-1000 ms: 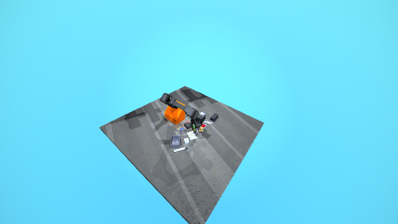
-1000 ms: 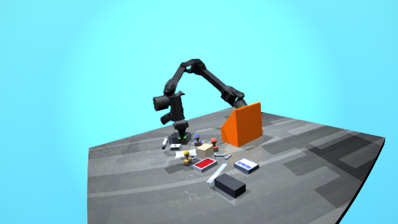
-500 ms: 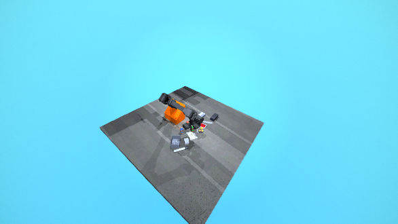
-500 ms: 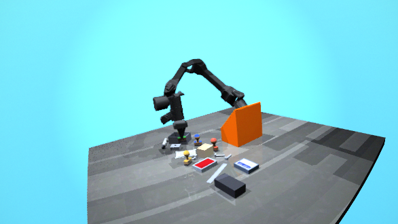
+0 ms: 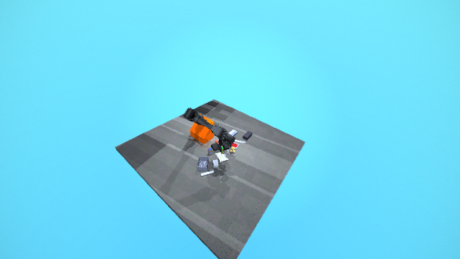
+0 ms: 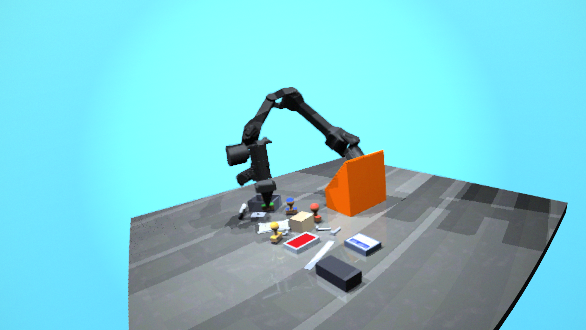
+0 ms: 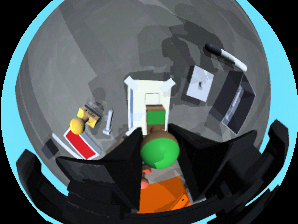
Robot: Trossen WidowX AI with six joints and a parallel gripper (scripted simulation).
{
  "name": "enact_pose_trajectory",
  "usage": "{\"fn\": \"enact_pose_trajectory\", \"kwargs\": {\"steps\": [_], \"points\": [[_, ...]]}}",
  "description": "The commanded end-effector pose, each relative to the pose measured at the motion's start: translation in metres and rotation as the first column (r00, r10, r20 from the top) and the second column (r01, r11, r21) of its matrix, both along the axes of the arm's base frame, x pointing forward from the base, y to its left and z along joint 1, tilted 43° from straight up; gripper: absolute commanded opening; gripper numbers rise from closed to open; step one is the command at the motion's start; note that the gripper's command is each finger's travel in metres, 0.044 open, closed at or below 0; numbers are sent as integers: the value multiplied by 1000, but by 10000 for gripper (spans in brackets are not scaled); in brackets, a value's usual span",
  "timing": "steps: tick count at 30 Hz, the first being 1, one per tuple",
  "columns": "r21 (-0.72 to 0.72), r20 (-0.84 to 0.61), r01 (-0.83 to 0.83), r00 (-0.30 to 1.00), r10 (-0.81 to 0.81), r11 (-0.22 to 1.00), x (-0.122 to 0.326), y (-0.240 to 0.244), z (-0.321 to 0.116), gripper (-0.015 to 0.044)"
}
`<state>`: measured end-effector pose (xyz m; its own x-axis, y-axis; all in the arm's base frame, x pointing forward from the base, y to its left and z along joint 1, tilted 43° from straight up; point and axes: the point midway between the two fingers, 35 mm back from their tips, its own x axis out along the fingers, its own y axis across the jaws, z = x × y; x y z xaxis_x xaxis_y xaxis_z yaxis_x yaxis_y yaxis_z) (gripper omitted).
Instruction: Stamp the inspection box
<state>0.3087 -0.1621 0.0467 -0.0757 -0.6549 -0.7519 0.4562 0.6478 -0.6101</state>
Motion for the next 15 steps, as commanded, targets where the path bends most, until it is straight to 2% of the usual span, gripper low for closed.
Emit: {"fn": "enact_pose_trajectory", "kwargs": {"steps": [1,15], "points": [[-2,-8,-1,1000,1,1000,-1,-3,-4,0],[-2,-8,-3,1000,3,1000,-2,-9,-10,0]]}}
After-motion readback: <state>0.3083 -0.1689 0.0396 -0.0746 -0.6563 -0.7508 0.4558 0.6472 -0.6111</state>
